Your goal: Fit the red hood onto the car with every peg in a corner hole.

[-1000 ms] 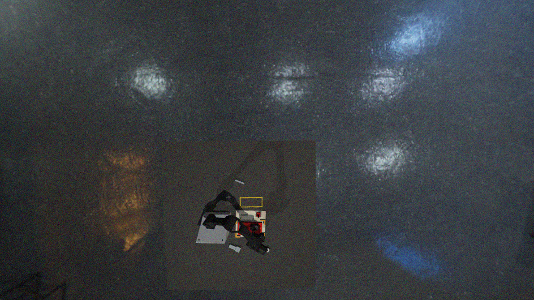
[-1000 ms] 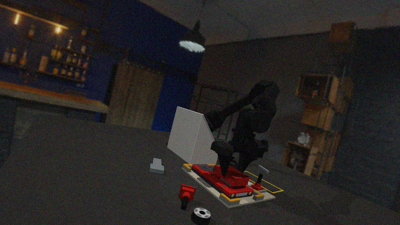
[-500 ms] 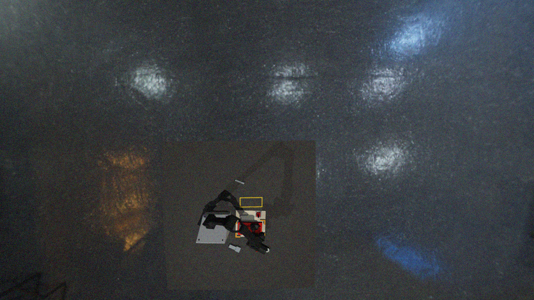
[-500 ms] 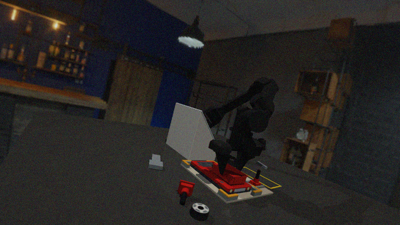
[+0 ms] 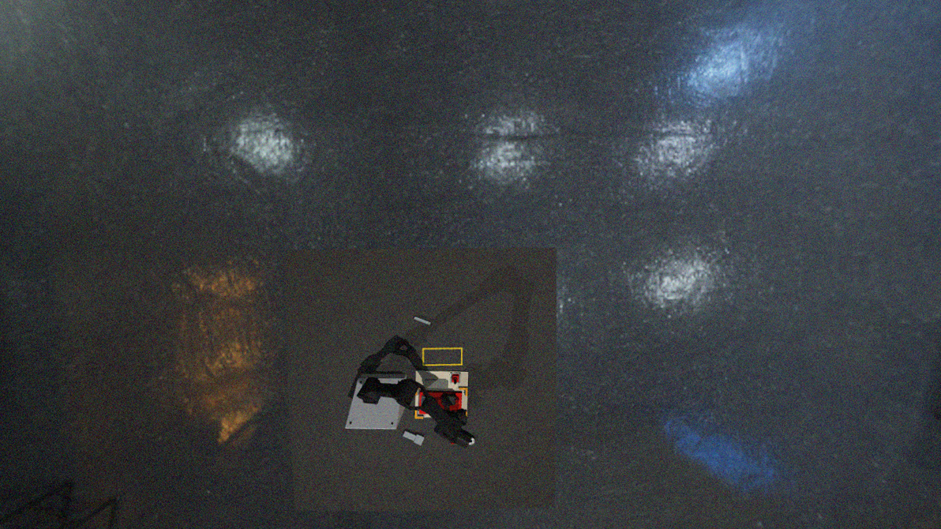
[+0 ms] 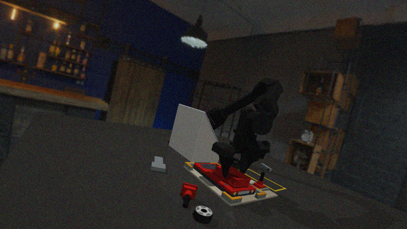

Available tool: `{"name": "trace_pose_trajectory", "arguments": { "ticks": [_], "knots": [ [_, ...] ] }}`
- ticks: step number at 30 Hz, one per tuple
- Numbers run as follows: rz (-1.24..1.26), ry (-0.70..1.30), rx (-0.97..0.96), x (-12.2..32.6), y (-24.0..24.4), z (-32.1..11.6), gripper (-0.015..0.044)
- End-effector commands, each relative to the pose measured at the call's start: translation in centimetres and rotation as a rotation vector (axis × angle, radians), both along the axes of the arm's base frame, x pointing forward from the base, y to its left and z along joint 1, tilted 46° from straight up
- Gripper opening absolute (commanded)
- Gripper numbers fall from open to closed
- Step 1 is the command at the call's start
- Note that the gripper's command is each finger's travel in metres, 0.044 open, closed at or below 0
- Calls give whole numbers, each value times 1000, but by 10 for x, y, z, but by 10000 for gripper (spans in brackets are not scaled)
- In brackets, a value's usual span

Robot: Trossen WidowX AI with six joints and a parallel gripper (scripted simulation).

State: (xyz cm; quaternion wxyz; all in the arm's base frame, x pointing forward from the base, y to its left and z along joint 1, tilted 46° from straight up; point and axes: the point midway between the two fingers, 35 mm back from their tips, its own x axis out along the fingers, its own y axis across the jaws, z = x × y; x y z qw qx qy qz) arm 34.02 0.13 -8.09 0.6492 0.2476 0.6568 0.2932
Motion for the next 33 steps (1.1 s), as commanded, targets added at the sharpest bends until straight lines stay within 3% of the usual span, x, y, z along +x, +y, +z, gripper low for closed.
{"name": "trace_pose_trajectory", "arguments": {
  "ticks": [1,11,16,22,33],
  "knots": [
    [0,0,0,0,0,0,184],
    [0,0,0,0,0,0,440],
    [1,1,-1,2,-9,8,440],
    [8,9,-1,4,-49,48,440],
    [9,9,0,4,-51,50,440]
  ]
}}
